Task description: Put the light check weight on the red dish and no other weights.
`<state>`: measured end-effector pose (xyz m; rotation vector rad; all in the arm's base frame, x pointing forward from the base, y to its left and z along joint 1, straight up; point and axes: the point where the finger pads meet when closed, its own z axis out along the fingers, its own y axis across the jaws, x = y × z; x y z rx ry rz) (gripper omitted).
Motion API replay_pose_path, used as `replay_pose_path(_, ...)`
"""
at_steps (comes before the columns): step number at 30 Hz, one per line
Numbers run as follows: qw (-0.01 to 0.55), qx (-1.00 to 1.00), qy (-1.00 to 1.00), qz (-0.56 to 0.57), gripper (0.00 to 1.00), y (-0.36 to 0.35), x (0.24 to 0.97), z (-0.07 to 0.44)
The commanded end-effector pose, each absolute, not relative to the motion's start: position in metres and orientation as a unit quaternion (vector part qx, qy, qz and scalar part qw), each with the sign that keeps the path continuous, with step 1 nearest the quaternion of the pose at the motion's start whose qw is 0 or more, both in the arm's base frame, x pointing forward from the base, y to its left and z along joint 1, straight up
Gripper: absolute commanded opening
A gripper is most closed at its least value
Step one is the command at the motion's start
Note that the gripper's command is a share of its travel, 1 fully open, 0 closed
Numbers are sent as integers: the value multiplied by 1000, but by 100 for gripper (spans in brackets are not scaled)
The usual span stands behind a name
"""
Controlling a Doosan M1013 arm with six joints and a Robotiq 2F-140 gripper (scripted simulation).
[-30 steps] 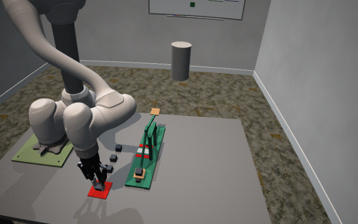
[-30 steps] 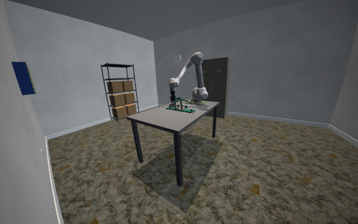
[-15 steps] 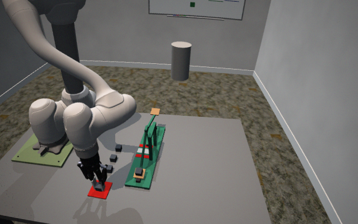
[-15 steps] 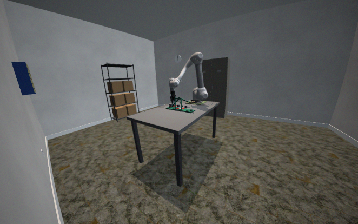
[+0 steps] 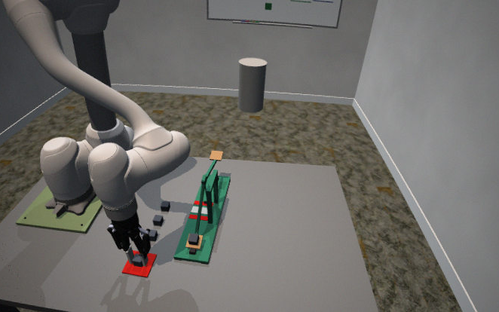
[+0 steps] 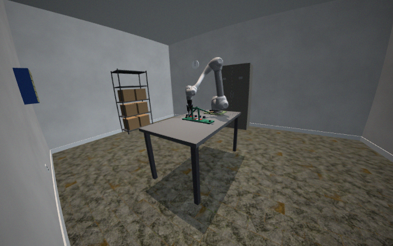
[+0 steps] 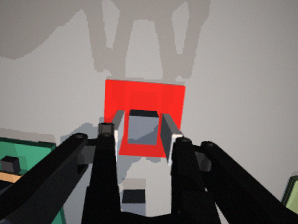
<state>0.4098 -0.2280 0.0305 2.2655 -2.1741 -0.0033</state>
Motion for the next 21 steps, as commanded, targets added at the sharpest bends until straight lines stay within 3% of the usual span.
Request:
replay_pose_path(1, 1, 722, -692, -1, 35, -228, 410, 31)
replay_pose_path(15, 1, 722, -692, -1, 35, -228, 410, 47)
replay_pose_path(21, 1, 722, -692, -1, 35, -228, 410, 78)
